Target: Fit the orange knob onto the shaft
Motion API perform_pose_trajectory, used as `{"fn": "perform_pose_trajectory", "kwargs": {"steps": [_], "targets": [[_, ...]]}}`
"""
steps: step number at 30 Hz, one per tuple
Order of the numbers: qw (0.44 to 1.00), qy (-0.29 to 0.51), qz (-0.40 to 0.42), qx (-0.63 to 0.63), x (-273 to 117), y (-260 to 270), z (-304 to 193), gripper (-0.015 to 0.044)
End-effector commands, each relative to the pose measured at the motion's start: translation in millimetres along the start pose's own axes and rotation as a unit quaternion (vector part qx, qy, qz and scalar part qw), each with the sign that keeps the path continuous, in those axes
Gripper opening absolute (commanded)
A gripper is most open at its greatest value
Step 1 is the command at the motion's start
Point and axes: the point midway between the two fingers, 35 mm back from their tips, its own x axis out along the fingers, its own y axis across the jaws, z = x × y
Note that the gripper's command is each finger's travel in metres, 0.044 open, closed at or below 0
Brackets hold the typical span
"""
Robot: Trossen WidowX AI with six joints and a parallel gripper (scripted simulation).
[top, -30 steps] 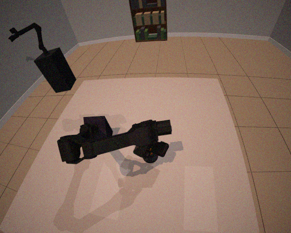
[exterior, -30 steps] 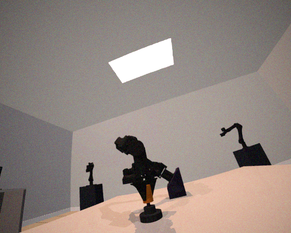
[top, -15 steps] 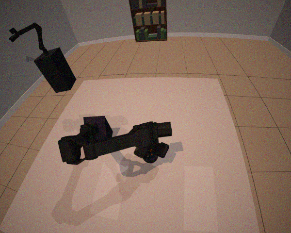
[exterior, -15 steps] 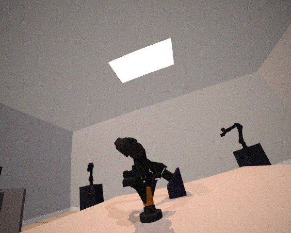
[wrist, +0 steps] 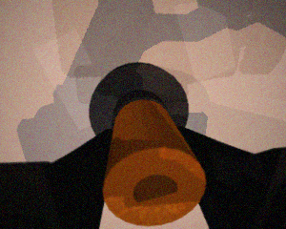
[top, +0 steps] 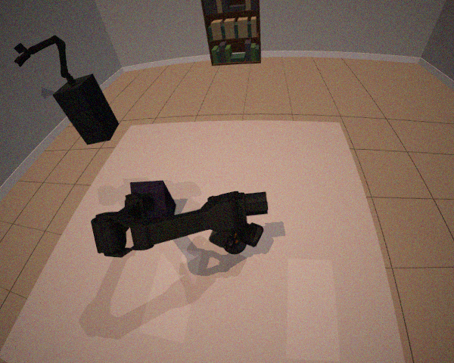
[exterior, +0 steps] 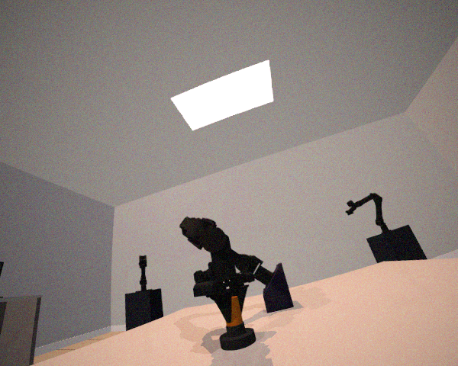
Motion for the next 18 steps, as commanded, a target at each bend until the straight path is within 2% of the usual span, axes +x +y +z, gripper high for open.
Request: {"fn": "perform_pose_trajectory", "kwargs": {"steps": [1, 15, 16, 18], "targets": [[1.000, 0.000, 0.000, 0.000, -0.5, 0.0, -0.2, 0.0053], [1.000, 0.000, 0.000, 0.000, -0.5, 0.0, -0.2, 0.0420], [1.000, 0.000, 0.000, 0.000, -0.5, 0.0, -0.2, 0.0440], [1.000, 0.000, 0.000, 0.000, -0.5, 0.0, -0.2, 0.0440]]}}
